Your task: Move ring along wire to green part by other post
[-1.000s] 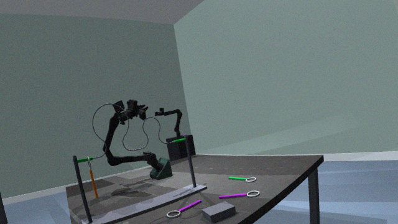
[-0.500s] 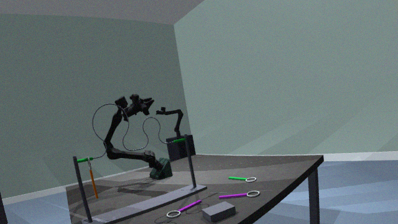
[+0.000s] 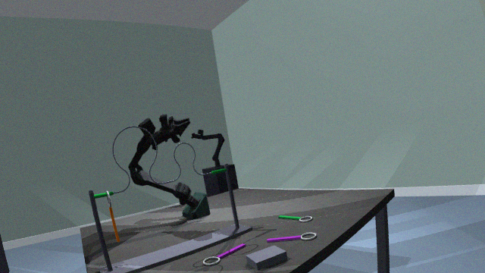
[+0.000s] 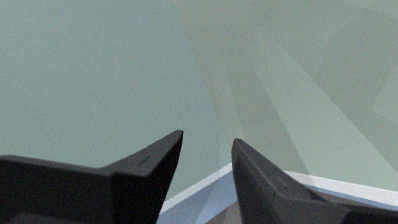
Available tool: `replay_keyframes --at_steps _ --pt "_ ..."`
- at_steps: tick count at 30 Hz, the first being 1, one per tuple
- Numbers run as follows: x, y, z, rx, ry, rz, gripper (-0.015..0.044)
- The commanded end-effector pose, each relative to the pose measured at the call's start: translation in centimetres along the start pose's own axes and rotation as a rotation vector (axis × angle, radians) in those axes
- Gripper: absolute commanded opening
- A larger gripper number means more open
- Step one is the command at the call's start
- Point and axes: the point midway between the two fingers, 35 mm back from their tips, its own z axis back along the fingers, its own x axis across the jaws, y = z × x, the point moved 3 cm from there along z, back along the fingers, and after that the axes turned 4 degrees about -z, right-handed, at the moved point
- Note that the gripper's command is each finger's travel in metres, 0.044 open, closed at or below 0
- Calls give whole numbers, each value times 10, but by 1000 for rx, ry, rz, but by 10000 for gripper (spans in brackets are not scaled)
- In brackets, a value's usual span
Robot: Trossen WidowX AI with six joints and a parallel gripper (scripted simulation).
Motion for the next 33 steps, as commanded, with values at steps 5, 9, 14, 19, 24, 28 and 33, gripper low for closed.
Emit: replay_keyframes --at_steps 5,9,14,19,24,28,33 --pt "-60 -20 7 -68 147 89 160" --pt "-94 -27 18 -94 236 139 160" --pt "-136 -34 37 -116 352 204 160" --pt "-177 -38 63 -126 472 272 160" --pt "-216 -38 95 -121 595 340 160" --pt "-244 -35 125 -106 695 393 160" --pt "-276 -30 163 -87 795 450 160"
